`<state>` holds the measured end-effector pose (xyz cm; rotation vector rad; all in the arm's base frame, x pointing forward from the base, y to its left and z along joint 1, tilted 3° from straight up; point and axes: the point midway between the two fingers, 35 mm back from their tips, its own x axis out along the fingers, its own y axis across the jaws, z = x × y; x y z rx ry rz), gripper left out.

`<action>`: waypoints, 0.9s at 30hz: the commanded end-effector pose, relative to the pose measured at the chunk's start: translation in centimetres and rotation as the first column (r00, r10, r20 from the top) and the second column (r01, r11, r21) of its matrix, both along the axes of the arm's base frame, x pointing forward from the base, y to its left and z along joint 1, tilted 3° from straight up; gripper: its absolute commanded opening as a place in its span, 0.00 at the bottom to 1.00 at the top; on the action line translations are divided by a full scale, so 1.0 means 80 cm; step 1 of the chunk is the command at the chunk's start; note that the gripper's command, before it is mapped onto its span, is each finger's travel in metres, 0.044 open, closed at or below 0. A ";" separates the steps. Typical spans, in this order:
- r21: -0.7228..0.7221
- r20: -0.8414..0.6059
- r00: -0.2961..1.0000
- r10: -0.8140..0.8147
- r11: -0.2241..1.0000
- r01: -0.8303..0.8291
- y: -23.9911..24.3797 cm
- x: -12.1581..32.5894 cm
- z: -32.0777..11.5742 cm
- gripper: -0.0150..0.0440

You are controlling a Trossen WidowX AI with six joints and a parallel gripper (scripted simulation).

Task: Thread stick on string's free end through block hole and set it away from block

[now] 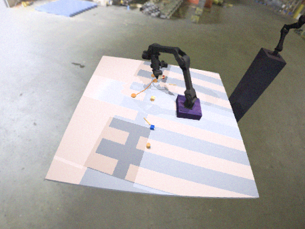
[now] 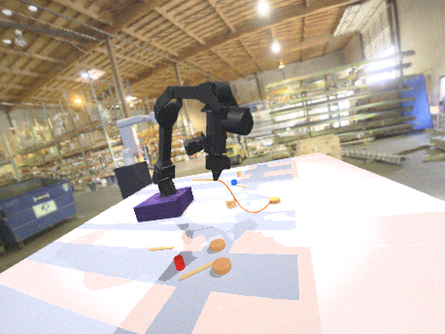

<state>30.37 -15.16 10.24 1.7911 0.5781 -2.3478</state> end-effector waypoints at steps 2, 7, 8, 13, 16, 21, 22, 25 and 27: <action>0.060 0.033 0.983 0.178 0.982 -0.180 0.000 0.000 0.000 0.25; 0.103 0.071 0.940 0.333 0.935 -0.339 0.000 0.001 0.000 0.25; 0.111 0.079 0.929 0.363 0.923 -0.370 0.000 0.001 0.000 0.25; 0.145 0.125 0.855 0.503 0.843 -0.517 -0.001 0.001 0.000 0.25; 0.161 0.155 0.800 0.580 0.784 -0.600 -0.001 0.001 0.000 0.25; 0.180 0.207 0.691 0.693 0.667 -0.723 -0.001 0.001 0.000 0.25; 0.182 0.218 0.667 0.713 0.641 -0.745 -0.001 0.001 0.000 0.25; 0.187 0.250 0.590 0.767 0.560 -0.807 -0.002 0.001 0.000 0.25; 0.189 0.272 0.536 0.799 0.502 -0.844 -0.002 0.002 0.000 0.25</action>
